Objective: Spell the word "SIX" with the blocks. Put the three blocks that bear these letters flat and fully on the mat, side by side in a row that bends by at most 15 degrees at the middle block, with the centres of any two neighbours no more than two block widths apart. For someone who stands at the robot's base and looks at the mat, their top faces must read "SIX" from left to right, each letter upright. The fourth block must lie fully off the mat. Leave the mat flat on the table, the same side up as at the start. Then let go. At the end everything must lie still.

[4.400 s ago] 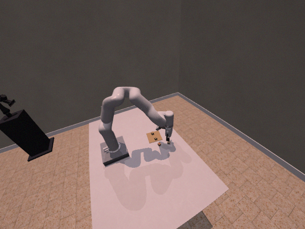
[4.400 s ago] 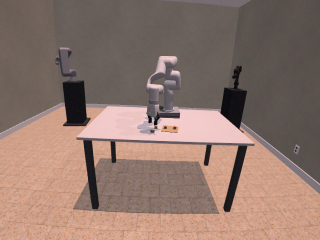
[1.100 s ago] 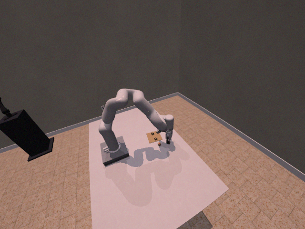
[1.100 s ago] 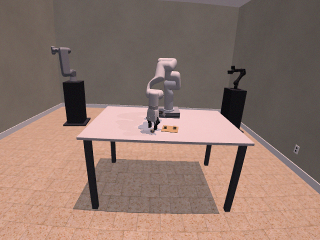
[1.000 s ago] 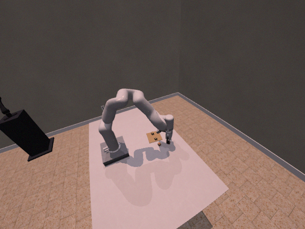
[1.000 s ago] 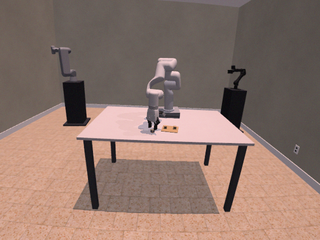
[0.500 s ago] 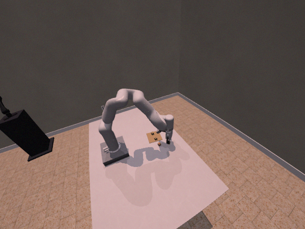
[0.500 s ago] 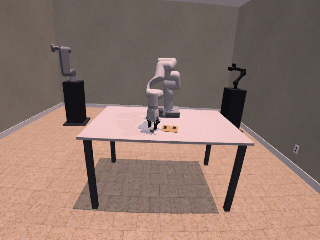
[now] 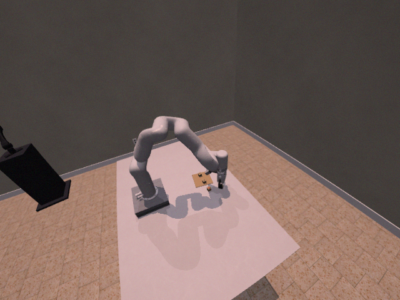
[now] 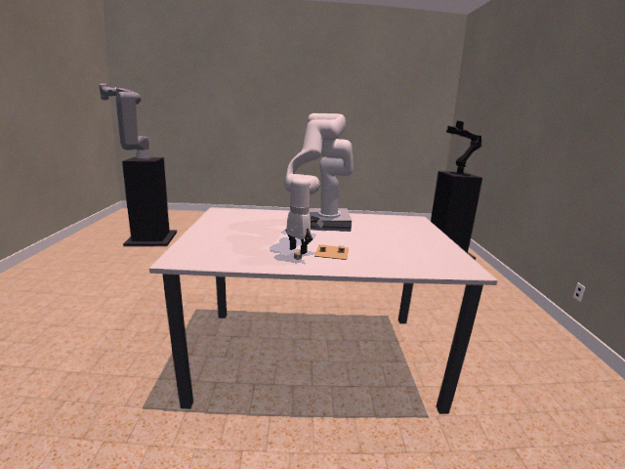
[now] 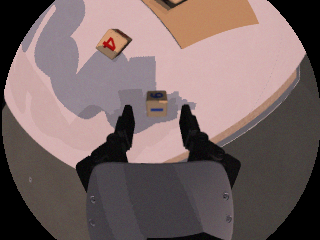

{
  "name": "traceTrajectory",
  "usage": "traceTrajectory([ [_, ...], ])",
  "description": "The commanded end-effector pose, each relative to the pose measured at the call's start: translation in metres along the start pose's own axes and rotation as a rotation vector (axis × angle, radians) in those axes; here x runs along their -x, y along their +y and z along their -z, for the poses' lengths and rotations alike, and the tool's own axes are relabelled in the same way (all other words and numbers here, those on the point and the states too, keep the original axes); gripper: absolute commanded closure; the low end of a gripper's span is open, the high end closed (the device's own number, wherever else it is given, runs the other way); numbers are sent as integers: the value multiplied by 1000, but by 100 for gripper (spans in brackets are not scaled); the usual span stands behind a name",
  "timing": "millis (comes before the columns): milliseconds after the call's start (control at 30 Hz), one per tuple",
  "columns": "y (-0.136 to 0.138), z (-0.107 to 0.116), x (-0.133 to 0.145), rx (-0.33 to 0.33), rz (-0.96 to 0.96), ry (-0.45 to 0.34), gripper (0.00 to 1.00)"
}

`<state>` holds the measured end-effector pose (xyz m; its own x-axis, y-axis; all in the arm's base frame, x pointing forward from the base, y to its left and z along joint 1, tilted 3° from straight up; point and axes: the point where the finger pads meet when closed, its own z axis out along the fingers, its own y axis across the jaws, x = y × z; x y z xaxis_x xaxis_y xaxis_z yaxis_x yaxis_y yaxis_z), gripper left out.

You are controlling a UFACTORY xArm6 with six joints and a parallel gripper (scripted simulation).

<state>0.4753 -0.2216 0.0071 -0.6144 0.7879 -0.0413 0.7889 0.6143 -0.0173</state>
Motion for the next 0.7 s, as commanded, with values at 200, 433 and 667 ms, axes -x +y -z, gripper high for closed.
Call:
traceTrajectory([
  [200, 1, -4, 1, 2, 0, -4, 37],
  [433, 1, -17, 2, 2, 0, -4, 37],
  [667, 1, -26, 2, 2, 0, -4, 37],
])
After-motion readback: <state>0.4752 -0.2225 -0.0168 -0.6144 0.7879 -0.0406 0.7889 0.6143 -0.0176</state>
